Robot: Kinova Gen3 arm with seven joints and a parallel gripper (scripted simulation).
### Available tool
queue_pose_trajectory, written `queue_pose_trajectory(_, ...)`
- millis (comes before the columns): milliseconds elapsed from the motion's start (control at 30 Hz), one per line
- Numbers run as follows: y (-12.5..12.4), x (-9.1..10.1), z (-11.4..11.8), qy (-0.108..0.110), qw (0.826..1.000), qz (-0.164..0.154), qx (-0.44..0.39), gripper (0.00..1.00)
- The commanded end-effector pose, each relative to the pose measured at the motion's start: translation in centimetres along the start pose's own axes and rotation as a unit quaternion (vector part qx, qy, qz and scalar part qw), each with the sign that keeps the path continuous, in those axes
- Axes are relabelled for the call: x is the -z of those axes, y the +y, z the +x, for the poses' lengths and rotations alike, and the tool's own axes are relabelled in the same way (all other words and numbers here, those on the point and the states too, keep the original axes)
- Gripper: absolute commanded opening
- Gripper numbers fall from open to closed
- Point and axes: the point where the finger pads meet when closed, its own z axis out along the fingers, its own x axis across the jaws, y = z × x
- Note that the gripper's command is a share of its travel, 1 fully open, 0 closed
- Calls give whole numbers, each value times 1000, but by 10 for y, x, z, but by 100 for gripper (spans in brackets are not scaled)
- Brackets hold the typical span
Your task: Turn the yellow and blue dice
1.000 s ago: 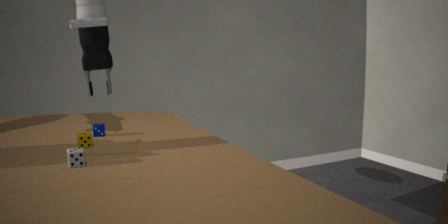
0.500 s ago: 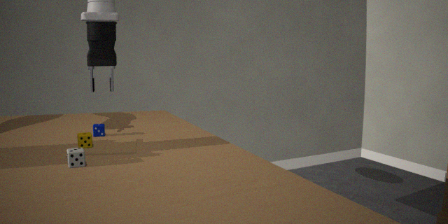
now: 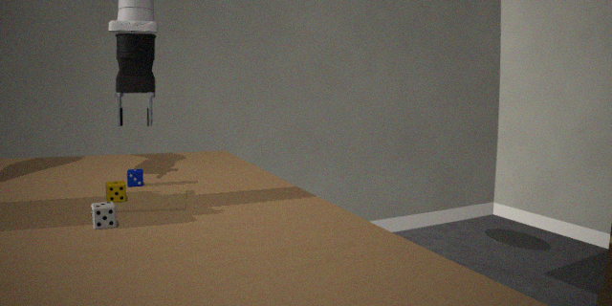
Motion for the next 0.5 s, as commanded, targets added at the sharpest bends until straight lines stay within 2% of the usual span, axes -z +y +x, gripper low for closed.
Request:
queue_pose_trajectory(0,-2,-5,0,0,1000,0,7,100)
queue_pose_trajectory(67,-2,-5,0,0,1000,0,7,100)
queue_pose_trajectory(167,-8,-21,1,0,999,0,33,100)
queue_pose_trajectory(267,-10,-26,2,0,999,0,42,100)
queue_pose_trajectory(300,-10,-26,2,0,999,0,42,87)
queue_pose_trajectory(467,-10,-26,2,0,999,0,42,87)
